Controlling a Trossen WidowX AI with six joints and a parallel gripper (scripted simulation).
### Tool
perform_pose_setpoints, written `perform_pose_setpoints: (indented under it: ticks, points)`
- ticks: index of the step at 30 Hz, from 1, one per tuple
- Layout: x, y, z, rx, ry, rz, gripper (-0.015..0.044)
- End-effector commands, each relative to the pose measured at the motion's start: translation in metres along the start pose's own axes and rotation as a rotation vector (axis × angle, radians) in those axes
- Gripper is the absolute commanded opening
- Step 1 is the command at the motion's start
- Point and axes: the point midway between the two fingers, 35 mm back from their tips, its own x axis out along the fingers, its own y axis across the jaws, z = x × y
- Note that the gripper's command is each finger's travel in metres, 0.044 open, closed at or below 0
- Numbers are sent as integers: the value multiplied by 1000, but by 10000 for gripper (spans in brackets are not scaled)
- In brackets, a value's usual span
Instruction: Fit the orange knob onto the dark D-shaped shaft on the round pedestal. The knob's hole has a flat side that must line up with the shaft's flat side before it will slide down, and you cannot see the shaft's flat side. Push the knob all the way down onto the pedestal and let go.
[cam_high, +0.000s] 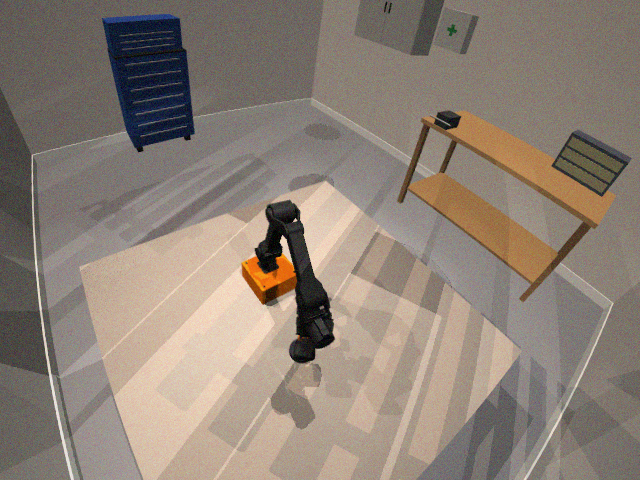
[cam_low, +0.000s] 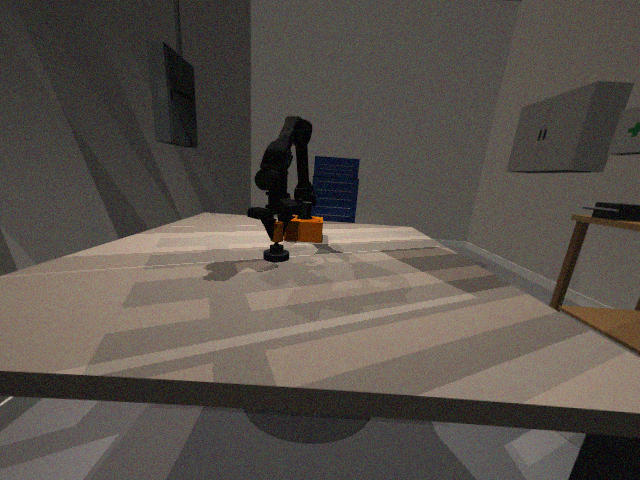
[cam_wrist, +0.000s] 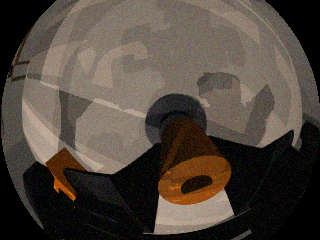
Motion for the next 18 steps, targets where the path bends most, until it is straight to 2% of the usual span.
perform_pose_setpoints:
  ticks: [1,18]
  points:
    - [1,1,-1,-3,1,-2,0]
    - [-4,5,-3,-3,1,-1,0]
